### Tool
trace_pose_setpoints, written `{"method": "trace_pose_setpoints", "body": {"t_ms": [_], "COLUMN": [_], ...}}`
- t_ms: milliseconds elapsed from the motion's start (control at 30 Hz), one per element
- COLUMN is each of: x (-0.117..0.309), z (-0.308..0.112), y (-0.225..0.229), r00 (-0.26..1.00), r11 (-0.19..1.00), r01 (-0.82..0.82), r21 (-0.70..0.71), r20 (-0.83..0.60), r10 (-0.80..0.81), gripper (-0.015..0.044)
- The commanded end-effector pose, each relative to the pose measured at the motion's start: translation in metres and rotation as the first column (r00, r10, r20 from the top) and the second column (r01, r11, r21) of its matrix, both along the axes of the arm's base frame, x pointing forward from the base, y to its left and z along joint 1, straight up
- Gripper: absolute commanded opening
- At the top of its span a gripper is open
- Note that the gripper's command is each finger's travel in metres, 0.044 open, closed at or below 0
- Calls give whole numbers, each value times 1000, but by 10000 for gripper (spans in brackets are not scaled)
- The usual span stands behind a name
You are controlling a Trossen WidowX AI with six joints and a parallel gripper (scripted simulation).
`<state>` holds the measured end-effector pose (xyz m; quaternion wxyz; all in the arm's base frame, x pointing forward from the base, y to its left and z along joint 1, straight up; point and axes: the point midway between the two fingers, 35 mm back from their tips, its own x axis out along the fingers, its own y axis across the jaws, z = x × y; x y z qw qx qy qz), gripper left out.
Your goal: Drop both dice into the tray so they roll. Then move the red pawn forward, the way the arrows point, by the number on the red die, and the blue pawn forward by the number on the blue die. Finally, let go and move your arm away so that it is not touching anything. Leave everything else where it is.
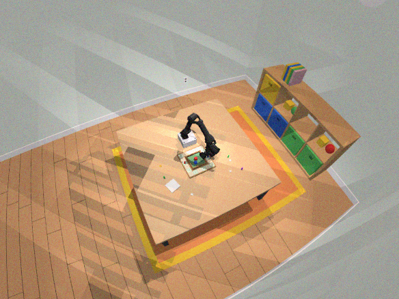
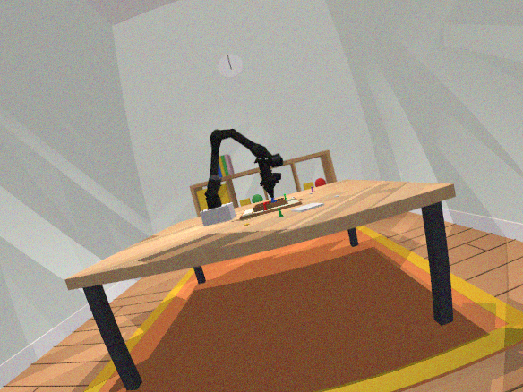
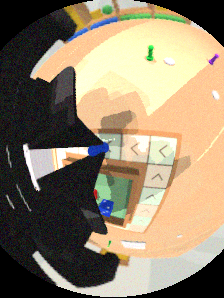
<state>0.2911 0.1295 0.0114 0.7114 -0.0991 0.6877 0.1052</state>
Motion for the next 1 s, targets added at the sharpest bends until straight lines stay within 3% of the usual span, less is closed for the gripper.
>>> {"method": "trace_pose_setpoints", "body": {"t_ms": [0,500,833,967], "x": [-2,-1,0,0], "z": [-8,-25,-17,27], "y": [-1,0,0,0], "r00": [1000,1000,1000,1000], "r11": [1000,1000,1000,1000], "r01": [3,3,0,3], "r21": [-2,-2,0,-2], "r20": [-5,-5,0,-4], "r10": [-3,-3,0,-3], "gripper": [0,0,263,368]}}
